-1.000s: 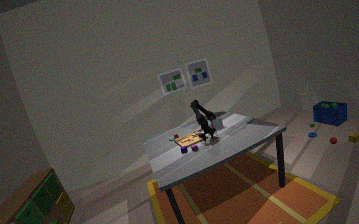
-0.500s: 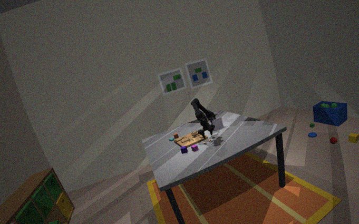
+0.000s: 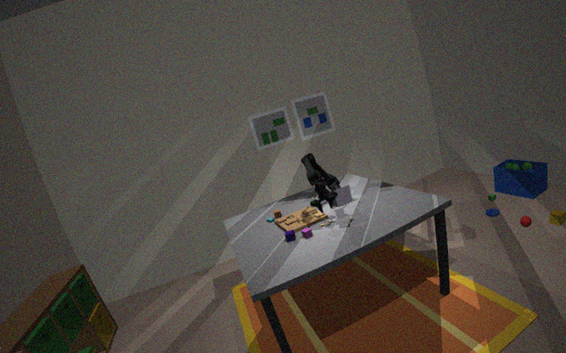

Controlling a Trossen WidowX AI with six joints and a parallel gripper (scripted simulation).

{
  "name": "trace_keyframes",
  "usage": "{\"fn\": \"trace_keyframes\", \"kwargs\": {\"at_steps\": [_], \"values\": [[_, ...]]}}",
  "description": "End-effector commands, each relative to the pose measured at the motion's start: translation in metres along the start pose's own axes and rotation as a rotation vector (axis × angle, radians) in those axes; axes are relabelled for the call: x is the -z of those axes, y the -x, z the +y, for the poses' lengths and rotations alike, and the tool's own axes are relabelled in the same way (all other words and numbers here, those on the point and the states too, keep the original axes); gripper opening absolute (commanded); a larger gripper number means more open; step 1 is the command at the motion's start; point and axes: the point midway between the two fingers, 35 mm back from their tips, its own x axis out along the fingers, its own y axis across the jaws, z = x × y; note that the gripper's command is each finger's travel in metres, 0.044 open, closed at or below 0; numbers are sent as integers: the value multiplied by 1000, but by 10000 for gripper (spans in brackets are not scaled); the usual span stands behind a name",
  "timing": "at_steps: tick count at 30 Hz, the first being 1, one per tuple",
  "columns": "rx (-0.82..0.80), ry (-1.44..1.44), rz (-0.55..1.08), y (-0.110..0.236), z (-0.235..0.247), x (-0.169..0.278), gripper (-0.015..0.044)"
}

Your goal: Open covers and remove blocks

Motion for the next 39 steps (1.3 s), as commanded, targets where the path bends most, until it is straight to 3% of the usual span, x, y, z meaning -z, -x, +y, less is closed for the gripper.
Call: {"fn": "trace_keyframes", "kwargs": {"at_steps": [1, 12, 39], "values": [[-2, -11, -8, 2, -7, 7, 282], [-4, -51, -41, 9, -37, 45, 0], [19, -195, -64, 15, -93, 155, 0]]}}
